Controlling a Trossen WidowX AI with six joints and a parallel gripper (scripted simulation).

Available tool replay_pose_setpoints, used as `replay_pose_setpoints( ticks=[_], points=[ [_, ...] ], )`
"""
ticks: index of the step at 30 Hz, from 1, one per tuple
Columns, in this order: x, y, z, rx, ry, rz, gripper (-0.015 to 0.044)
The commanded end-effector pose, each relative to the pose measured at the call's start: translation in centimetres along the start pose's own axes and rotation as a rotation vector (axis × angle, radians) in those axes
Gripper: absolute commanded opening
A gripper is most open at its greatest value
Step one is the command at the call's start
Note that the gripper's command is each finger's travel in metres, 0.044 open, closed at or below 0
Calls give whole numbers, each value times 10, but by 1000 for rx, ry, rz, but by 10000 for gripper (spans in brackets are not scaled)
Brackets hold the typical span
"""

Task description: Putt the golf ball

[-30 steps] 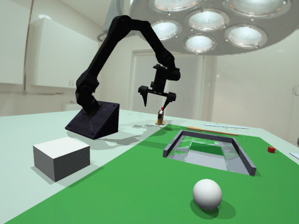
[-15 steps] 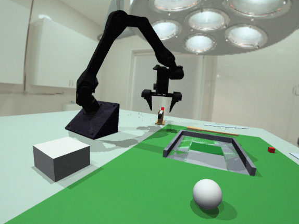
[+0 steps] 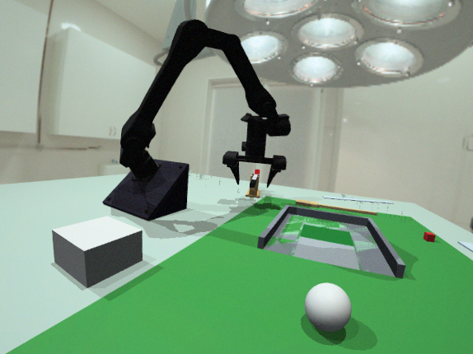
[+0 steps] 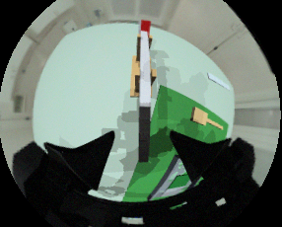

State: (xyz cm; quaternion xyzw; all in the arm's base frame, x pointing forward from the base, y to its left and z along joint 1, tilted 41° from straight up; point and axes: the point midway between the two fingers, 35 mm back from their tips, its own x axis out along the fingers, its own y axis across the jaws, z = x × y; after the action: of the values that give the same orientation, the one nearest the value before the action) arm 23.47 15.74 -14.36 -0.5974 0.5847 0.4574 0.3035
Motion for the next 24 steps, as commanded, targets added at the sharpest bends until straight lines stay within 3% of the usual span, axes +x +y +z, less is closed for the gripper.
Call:
replay_pose_setpoints(
  ticks=[1,19,24],
  points=[
    [5,0,-2,-6,6,0,440],
    [25,1,-8,-6,6,0,440],
    [22,-1,-6,1,0,-3,309]
  ],
)
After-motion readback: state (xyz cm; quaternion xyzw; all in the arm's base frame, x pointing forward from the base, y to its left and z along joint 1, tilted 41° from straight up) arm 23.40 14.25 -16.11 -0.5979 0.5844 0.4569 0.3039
